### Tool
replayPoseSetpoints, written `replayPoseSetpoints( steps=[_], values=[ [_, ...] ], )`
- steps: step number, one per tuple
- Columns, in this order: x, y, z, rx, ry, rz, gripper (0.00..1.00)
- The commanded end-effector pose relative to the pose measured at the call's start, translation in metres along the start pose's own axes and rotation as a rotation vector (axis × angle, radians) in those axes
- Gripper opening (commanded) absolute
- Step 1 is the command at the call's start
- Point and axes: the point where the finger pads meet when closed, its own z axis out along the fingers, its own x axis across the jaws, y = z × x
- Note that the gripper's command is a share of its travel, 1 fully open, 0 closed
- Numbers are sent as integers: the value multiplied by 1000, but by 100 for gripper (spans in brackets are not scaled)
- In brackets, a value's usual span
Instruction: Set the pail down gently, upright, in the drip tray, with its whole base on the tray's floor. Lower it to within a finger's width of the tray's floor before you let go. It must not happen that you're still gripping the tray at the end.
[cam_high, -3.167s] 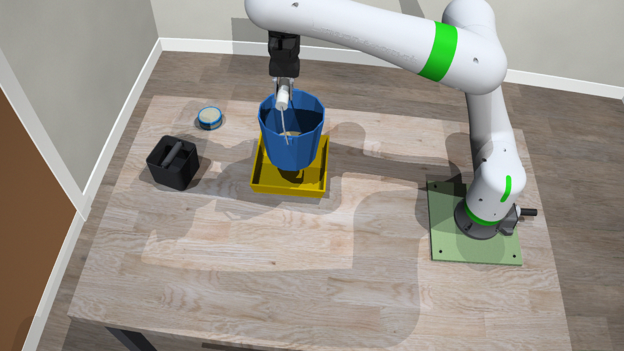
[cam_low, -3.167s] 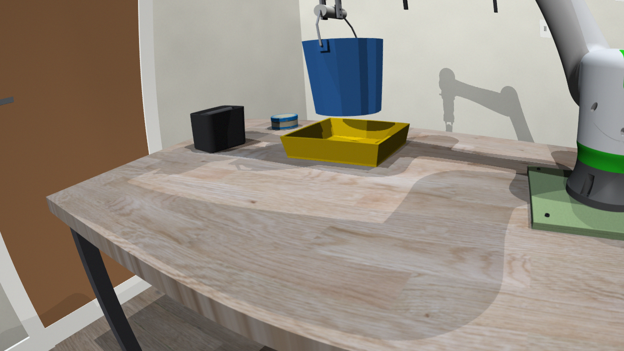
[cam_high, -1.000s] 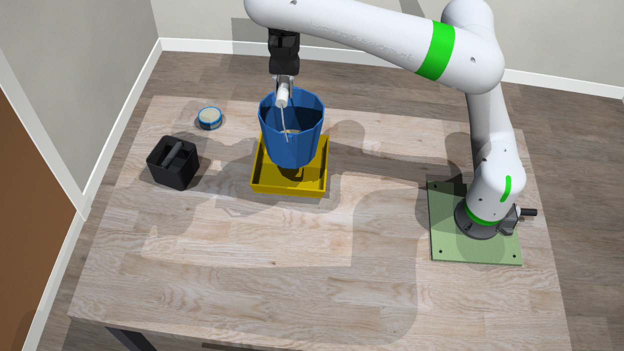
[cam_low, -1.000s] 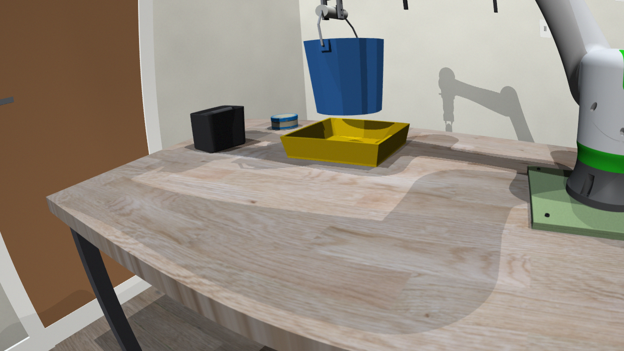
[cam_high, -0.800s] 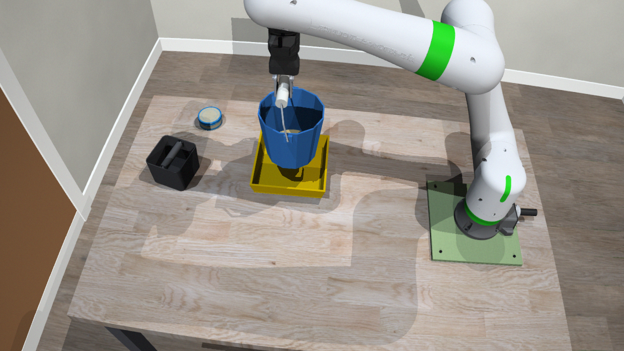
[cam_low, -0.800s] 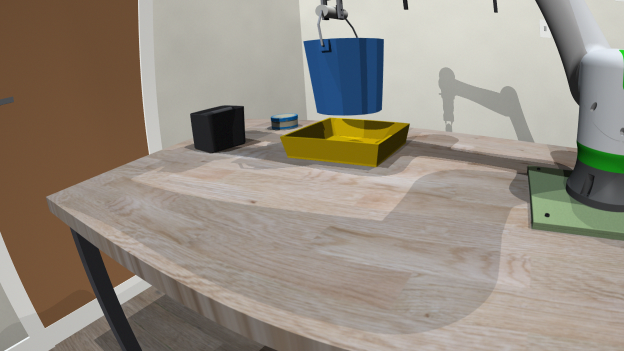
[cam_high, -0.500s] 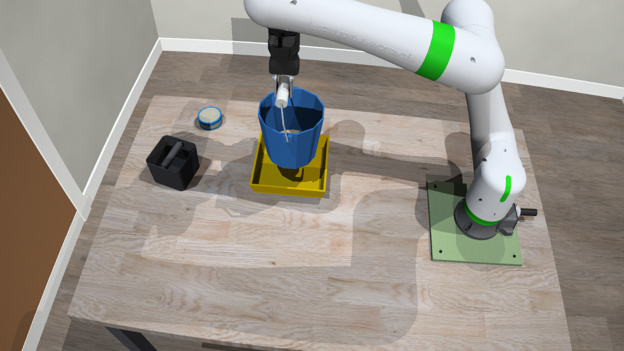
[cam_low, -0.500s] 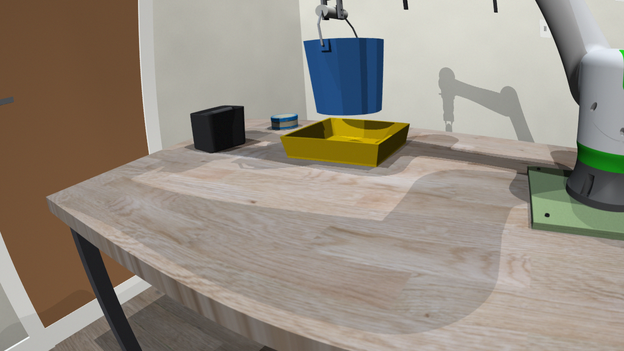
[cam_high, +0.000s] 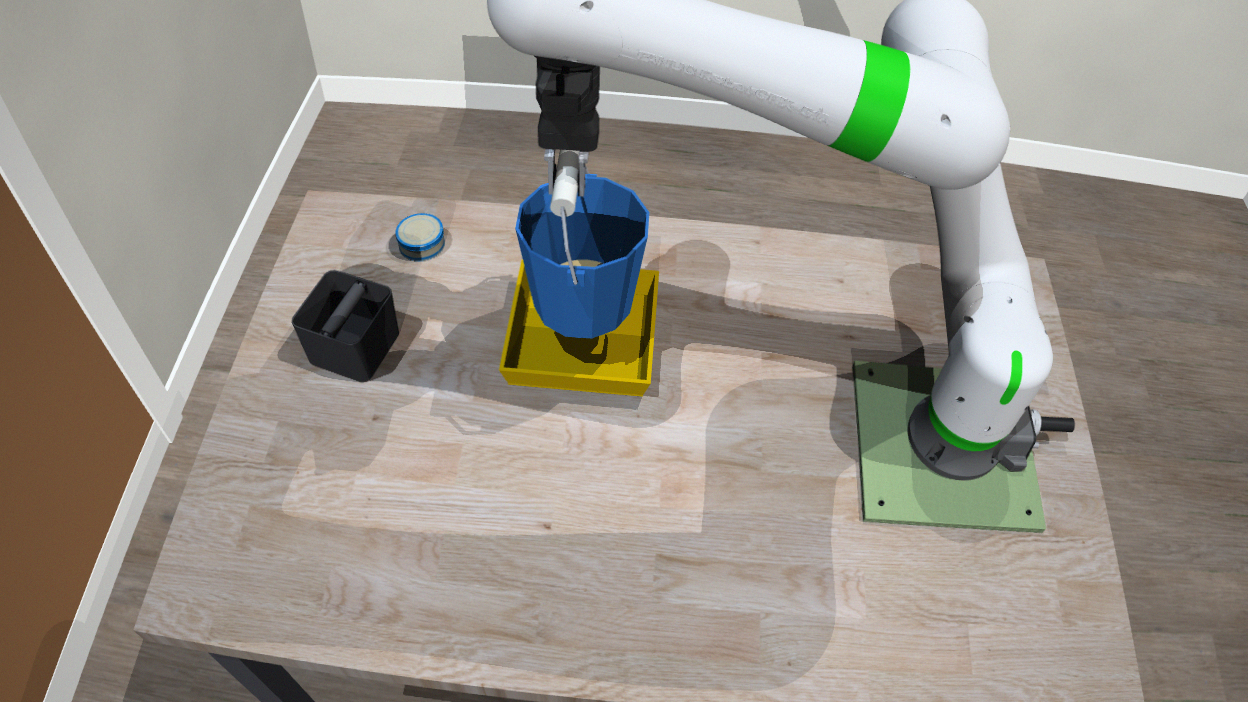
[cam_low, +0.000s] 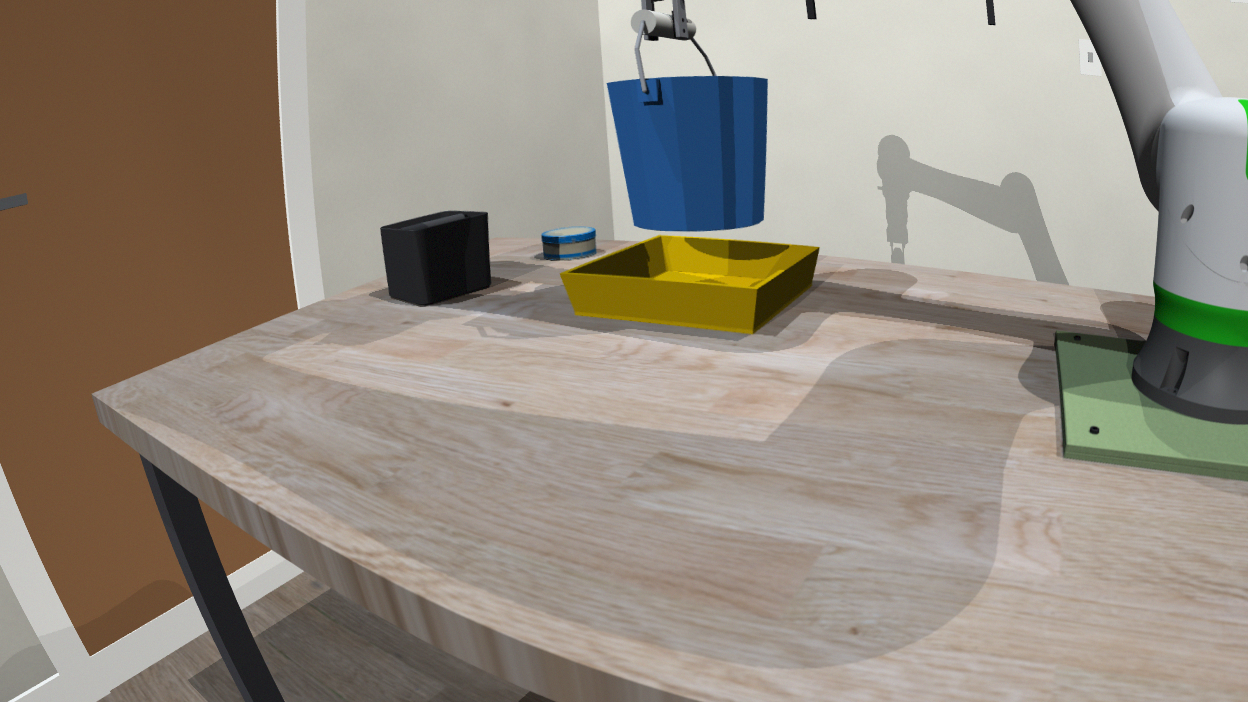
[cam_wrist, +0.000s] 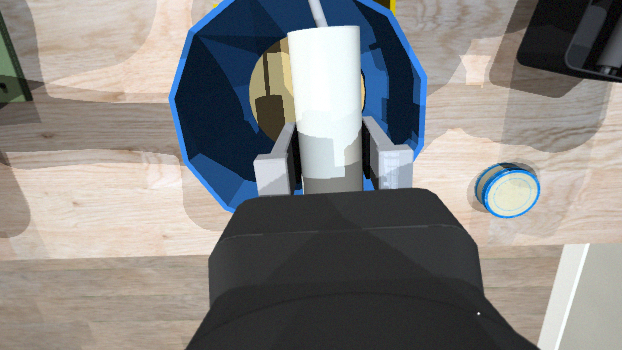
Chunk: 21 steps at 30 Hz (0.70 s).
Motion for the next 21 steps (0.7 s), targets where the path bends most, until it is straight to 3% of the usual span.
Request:
replayPoseSetpoints(
  steps=[1,21],
  values=[
    [0,0,-1,-1,3,0,0],
    [0,0,6,-1,3,0,0]
  ],
)
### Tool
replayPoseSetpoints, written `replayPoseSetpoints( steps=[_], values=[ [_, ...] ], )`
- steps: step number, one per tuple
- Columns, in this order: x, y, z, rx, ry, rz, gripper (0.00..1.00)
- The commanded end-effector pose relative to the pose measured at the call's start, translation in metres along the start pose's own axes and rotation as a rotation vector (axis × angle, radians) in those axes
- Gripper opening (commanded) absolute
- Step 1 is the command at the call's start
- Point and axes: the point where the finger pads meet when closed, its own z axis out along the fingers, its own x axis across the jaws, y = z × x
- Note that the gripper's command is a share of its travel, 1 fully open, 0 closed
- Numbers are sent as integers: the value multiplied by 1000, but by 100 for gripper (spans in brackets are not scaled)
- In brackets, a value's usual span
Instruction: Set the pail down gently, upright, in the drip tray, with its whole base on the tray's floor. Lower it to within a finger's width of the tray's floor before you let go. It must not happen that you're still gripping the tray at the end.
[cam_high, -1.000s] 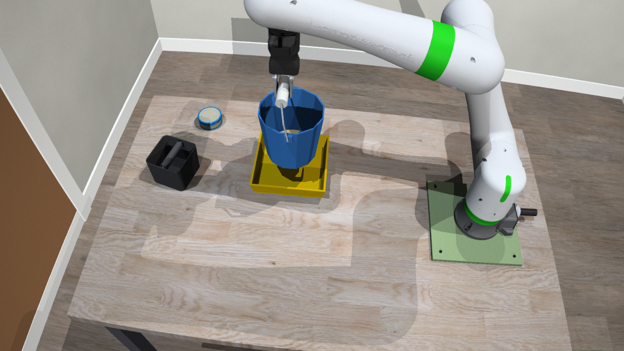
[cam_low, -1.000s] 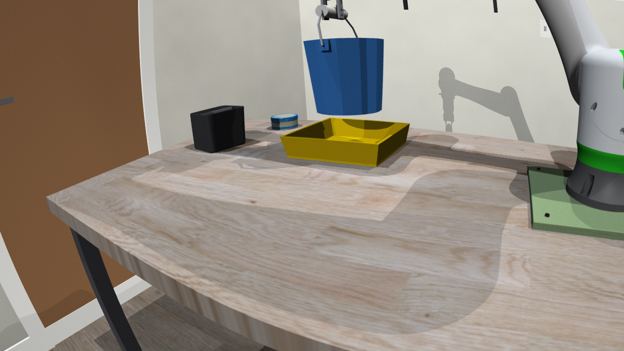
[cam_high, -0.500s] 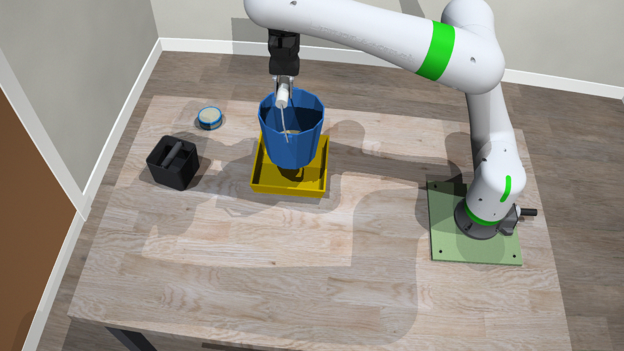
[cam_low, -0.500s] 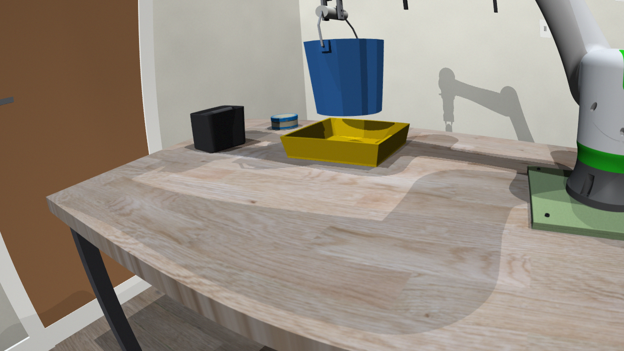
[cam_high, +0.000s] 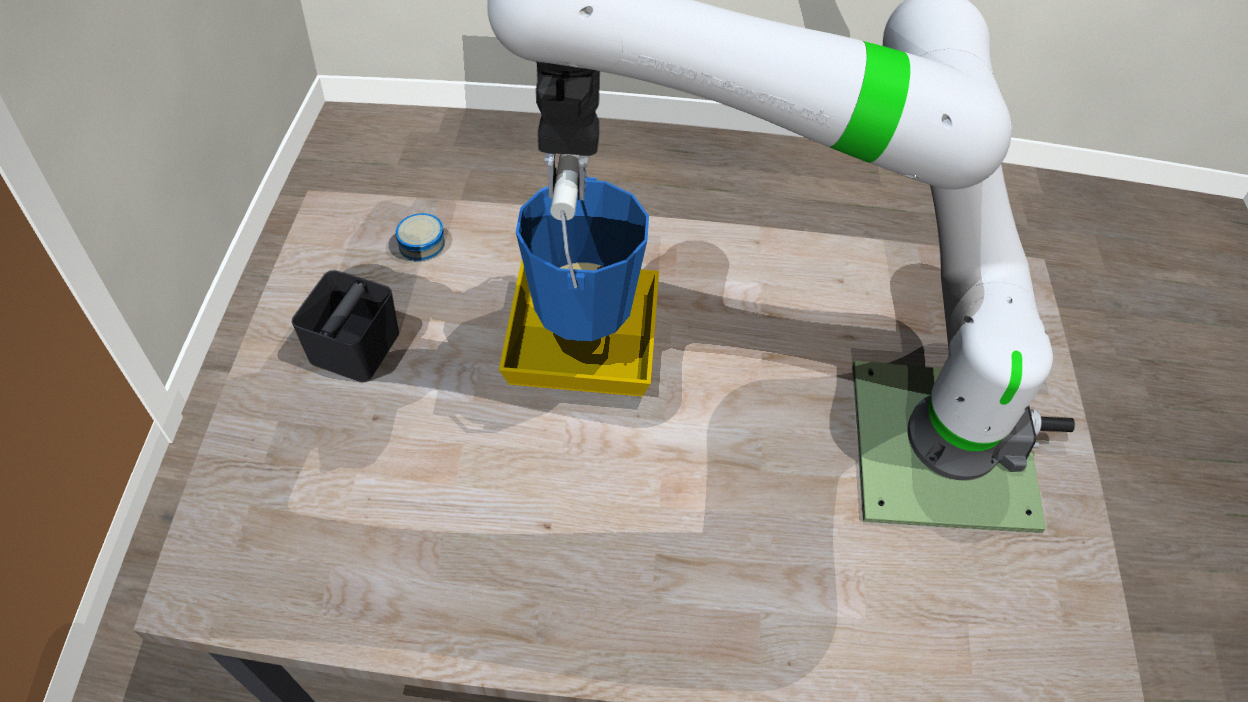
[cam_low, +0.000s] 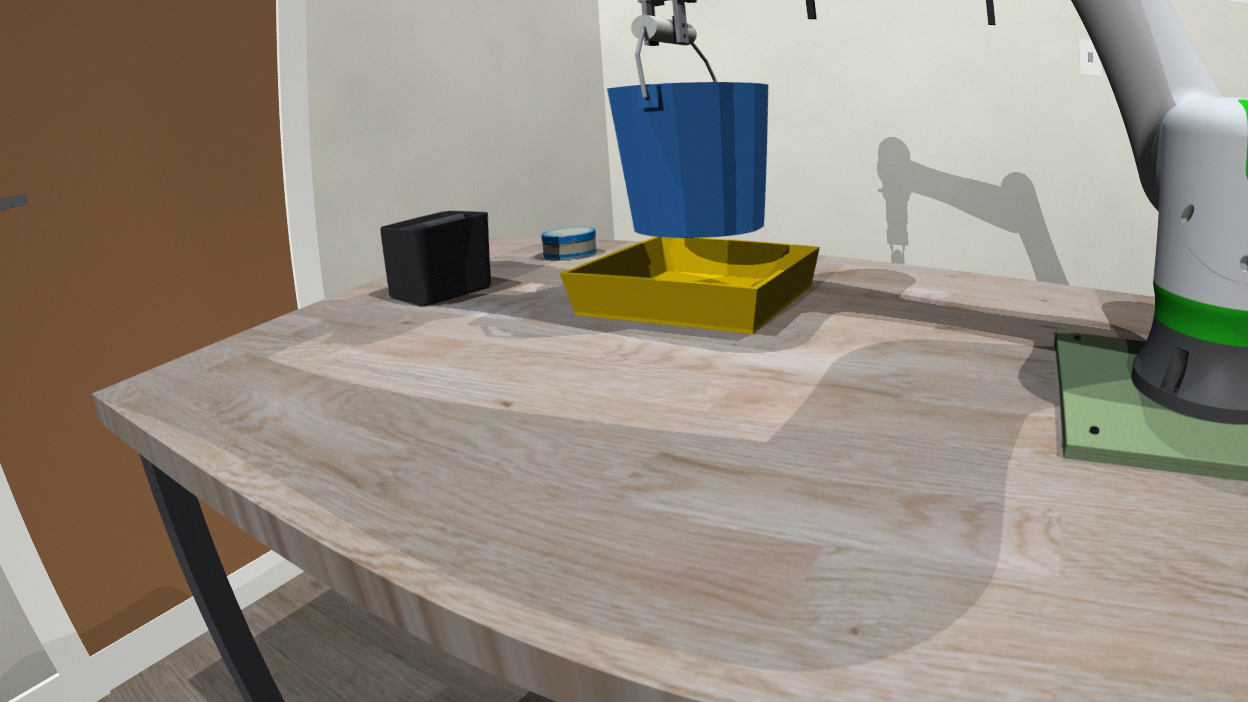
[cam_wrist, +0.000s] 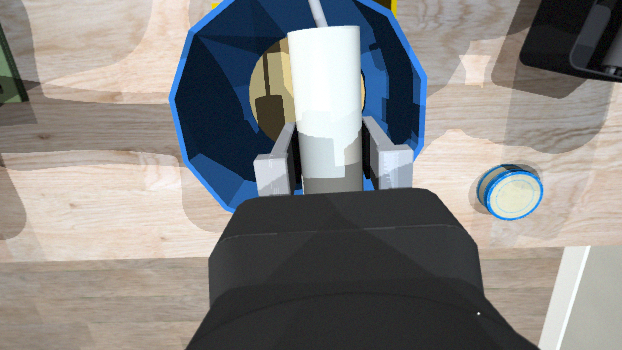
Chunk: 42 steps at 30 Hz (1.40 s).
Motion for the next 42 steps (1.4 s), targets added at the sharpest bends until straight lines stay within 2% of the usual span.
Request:
replayPoseSetpoints(
  steps=[1,42],
  values=[
    [0,0,0,-1,3,0,0],
    [0,0,39,-1,3,0,0]
  ],
)
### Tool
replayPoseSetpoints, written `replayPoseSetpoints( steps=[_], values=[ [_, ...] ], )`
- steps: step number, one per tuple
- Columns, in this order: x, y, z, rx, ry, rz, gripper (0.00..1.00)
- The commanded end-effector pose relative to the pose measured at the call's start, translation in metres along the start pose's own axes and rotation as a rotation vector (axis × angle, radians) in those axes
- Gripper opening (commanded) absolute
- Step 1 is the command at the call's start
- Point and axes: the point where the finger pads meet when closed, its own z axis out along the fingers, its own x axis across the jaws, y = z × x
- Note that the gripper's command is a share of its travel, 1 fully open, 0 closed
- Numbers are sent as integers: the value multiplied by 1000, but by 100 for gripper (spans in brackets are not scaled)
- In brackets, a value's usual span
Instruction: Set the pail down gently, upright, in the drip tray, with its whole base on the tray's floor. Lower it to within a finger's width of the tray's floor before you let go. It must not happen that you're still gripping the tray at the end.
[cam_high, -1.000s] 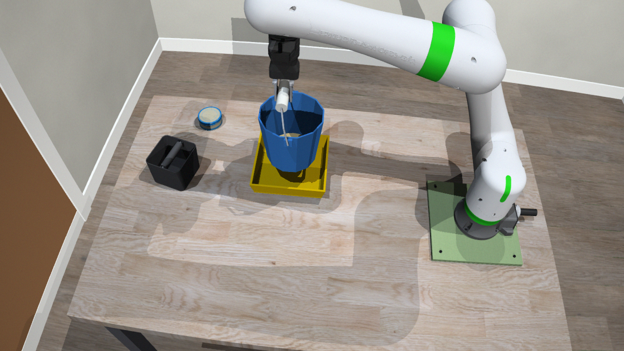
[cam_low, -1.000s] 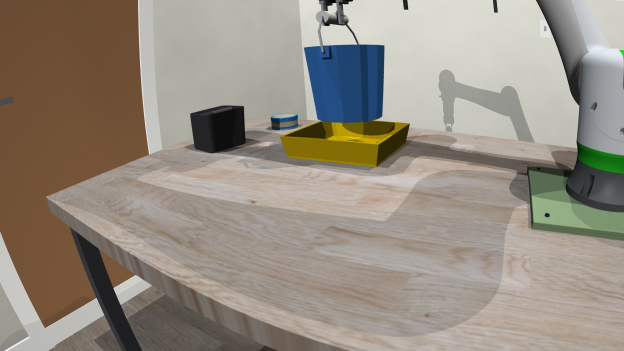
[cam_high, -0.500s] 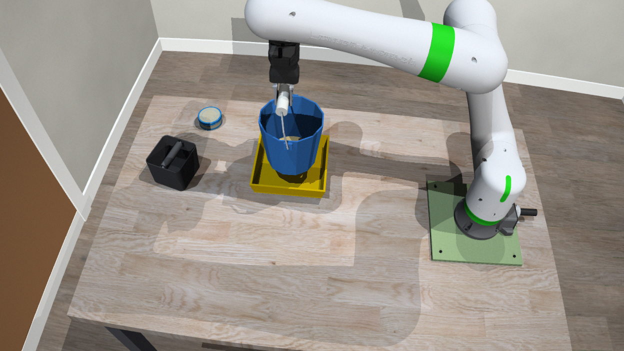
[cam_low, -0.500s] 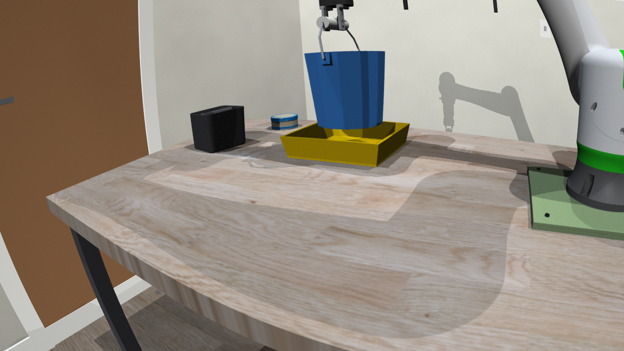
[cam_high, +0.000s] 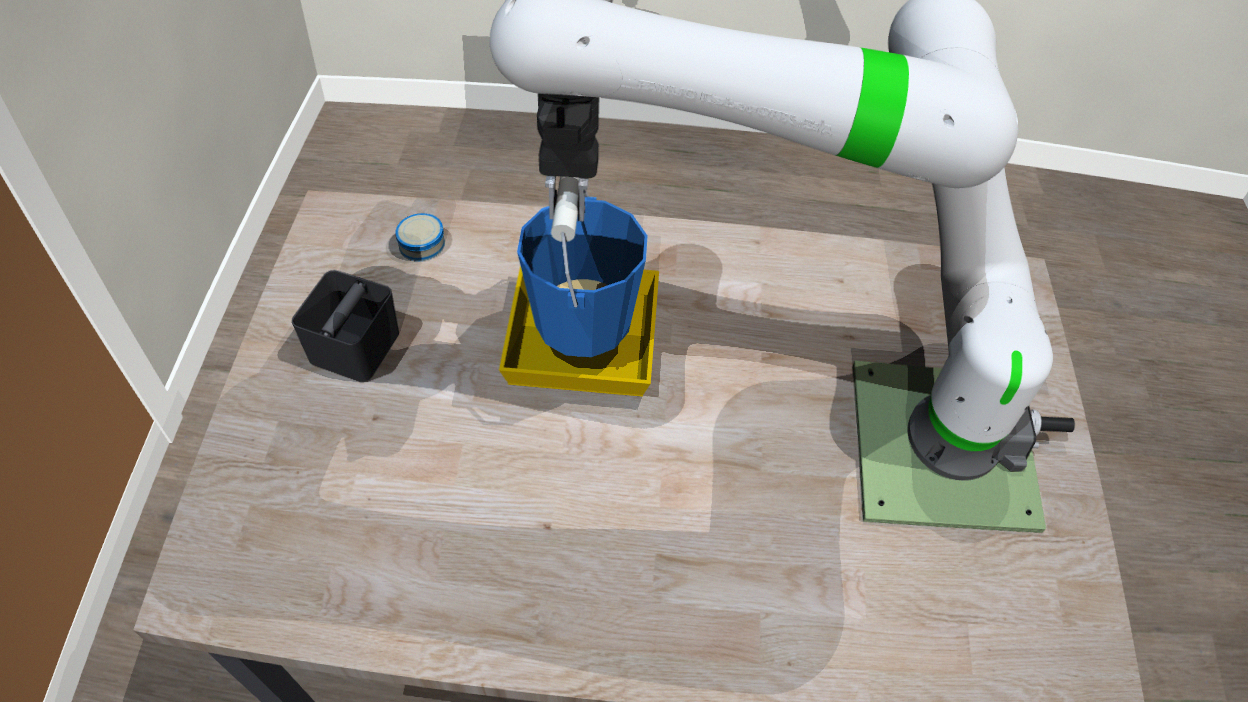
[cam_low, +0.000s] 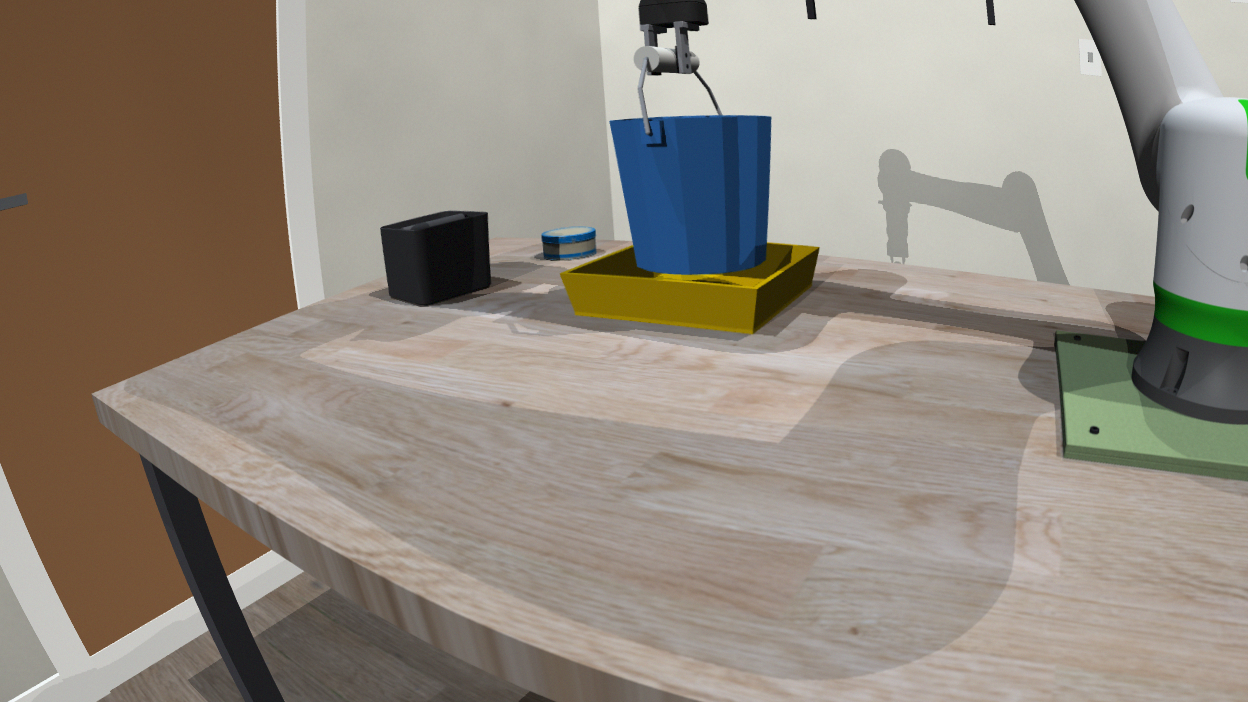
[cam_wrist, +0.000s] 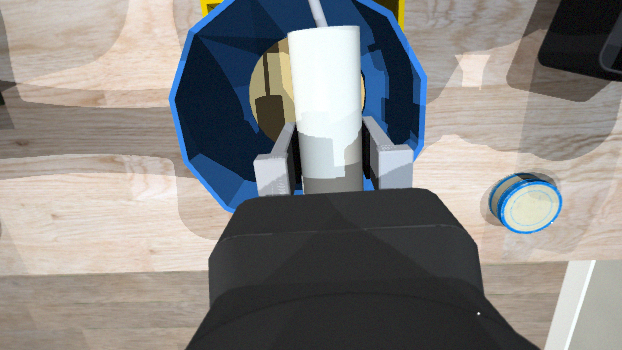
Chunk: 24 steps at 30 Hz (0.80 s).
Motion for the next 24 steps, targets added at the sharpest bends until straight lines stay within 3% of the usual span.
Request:
replayPoseSetpoints(
  steps=[1,24],
  values=[
    [0,0,2,-1,3,0,0],
    [0,0,26,-1,3,0,0]
  ],
)
